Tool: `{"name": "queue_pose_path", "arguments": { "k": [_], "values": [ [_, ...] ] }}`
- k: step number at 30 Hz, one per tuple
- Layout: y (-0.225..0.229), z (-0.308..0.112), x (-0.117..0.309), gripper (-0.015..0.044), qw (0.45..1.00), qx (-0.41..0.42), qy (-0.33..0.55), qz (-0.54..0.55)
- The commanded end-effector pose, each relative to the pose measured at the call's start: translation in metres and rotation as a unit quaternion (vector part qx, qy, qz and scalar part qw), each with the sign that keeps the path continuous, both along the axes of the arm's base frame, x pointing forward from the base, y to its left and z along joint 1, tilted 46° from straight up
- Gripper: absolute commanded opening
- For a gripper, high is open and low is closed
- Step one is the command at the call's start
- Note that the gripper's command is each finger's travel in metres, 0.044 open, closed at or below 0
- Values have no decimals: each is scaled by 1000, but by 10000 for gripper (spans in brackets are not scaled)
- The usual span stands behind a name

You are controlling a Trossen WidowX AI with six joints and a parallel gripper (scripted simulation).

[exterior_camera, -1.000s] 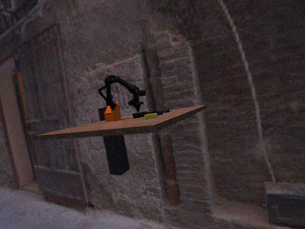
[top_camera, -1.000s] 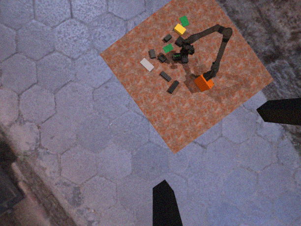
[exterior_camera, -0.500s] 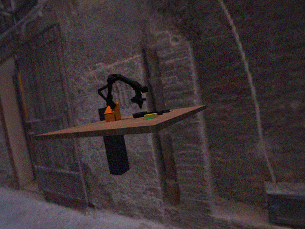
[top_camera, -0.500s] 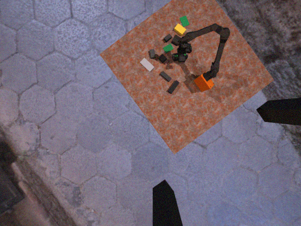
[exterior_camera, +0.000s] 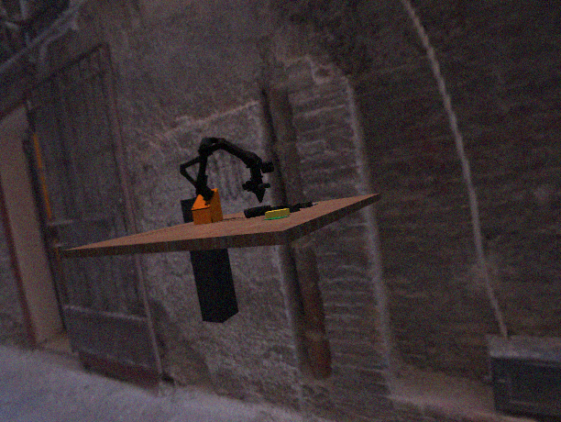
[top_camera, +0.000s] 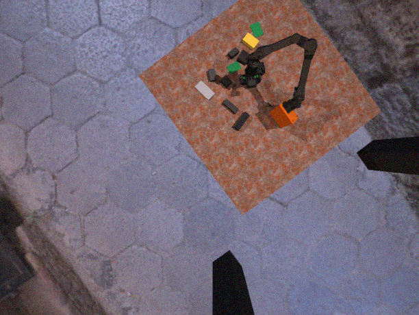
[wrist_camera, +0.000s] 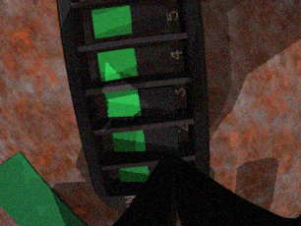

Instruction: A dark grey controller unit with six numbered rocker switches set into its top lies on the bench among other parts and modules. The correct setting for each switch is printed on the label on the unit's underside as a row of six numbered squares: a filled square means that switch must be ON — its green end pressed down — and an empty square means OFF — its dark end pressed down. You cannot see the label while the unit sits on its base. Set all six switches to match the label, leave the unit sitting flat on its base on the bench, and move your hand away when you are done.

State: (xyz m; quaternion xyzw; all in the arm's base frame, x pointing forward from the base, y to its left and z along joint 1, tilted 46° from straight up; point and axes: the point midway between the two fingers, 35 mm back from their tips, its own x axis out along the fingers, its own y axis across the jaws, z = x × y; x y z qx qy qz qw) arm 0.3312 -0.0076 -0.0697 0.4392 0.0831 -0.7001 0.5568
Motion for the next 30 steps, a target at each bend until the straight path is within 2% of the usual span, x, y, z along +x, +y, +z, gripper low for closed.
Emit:
{"name": "queue_pose_path", "arguments": {
  "k": [1, 30],
  "values": [
    [-5, -5, 0, 0, 1000, -1, 2, 2],
    [-20, -20, -1, 0, 1000, 0, 2, 0]
  ]
}}
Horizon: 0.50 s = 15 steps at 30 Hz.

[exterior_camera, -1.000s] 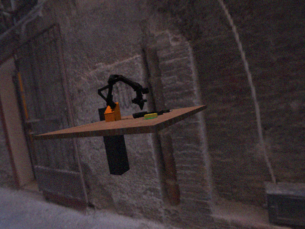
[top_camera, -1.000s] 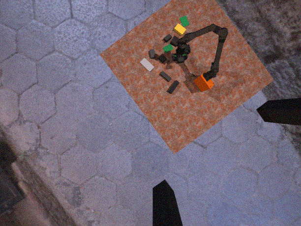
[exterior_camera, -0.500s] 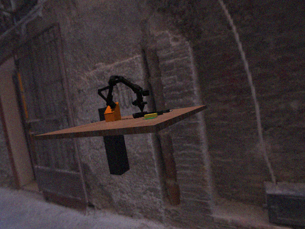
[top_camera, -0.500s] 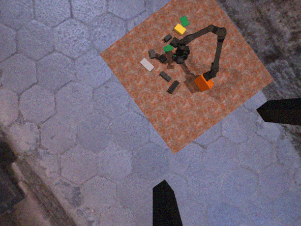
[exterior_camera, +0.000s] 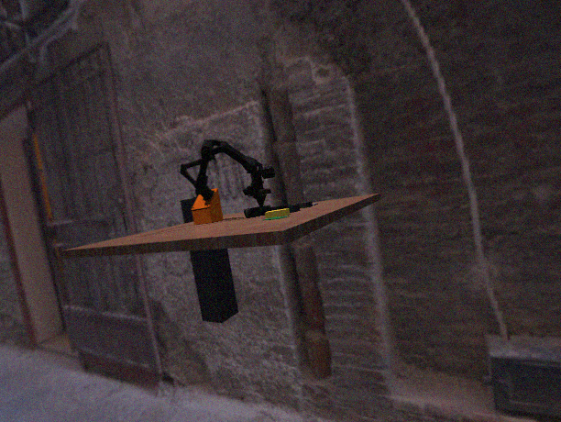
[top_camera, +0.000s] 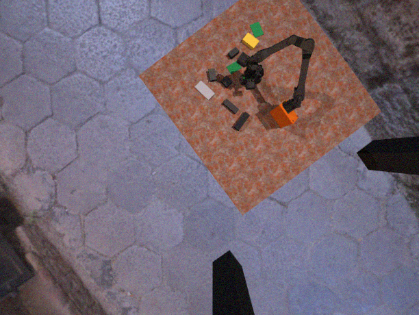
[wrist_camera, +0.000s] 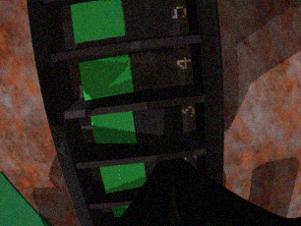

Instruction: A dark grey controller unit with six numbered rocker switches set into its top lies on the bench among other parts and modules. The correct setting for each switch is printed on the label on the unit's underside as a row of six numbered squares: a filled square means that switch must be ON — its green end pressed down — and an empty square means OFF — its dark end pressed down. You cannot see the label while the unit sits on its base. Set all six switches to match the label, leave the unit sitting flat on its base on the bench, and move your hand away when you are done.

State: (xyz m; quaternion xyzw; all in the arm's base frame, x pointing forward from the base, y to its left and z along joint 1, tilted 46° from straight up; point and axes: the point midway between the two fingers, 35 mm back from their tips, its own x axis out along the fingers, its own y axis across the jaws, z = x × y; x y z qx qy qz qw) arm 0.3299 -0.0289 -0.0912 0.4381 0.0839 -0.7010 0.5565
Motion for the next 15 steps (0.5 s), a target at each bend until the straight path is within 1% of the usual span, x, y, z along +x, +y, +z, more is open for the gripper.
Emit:
{"name": "queue_pose_path", "arguments": {
  "k": [1, 3, 5, 11, 15],
  "values": [
    [7, 7, 1, 0, 1000, 0, 0, 1],
    [25, 24, 1, 0, 1000, -1, 0, 2],
    [32, 32, 0, 0, 1000, -1, 0, 2],
    [31, 33, 0, 0, 1000, -1, 1, 3],
    [13, 54, -8, 0, 1000, -2, 5, 6]
  ]
}}
